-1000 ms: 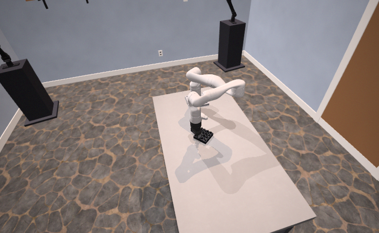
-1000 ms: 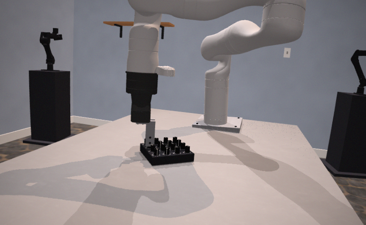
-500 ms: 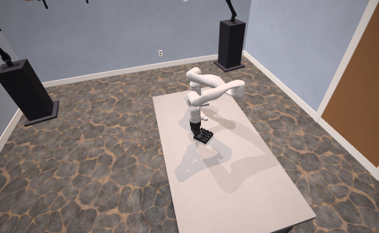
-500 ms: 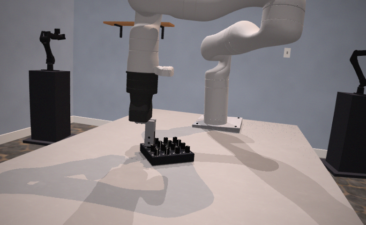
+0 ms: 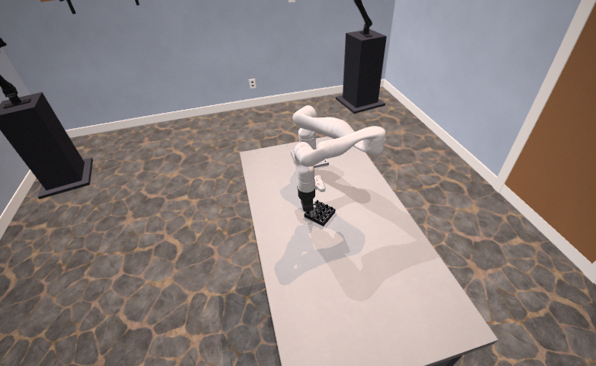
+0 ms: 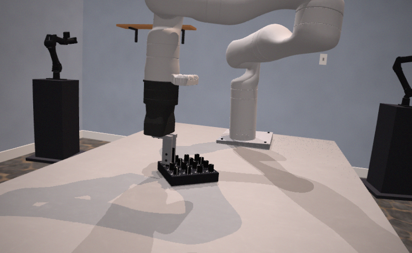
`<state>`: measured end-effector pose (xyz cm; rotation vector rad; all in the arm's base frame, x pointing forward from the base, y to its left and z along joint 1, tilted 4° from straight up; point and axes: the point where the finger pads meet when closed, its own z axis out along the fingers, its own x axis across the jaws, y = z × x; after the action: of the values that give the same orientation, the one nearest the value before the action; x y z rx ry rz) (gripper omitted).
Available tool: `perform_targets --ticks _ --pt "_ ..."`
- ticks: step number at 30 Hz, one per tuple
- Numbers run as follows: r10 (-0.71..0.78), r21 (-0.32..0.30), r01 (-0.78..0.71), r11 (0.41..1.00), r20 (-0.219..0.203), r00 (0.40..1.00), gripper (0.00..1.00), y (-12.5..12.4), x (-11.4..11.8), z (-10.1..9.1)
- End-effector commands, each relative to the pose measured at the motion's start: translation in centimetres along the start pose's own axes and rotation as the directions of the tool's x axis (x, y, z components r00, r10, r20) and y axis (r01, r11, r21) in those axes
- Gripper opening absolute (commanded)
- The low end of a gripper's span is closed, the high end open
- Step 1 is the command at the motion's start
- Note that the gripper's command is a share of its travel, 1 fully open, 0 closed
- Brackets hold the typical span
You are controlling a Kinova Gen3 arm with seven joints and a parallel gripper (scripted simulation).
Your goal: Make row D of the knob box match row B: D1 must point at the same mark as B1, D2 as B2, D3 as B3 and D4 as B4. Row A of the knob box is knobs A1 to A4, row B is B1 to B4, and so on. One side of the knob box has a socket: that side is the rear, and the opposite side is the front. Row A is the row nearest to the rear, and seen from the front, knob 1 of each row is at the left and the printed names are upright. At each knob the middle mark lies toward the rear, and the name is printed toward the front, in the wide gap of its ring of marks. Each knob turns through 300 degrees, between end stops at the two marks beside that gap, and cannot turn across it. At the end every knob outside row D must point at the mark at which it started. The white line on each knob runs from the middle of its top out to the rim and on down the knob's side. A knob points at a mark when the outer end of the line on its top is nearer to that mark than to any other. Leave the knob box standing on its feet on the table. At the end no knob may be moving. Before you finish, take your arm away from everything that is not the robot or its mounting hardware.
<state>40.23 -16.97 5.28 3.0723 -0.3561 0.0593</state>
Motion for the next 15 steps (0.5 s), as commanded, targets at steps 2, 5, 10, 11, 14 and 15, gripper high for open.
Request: perform_targets --ticks 2,5,10,11,14,15 --pt "0.043 -0.001 -0.043 0.999 -0.001 0.999 0.3 0.03 0.01 -0.04" --pt "0.102 -0.001 -0.102 0.995 -0.001 0.995 0.3 0.03 0.01 -0.04" --pt "0.198 -0.001 -0.198 0.98 -0.001 0.98 0.3 0.03 0.01 -0.03" --pt "0.217 -0.001 -0.217 0.976 -0.001 0.976 0.3 0.03 0.01 -0.03" --pt "0.272 -0.001 -0.272 0.962 -0.001 0.962 0.3 0.03 0.01 -0.03" --pt "0.29 -0.001 -0.29 0.957 -0.001 0.957 0.3 0.03 0.01 -0.03"
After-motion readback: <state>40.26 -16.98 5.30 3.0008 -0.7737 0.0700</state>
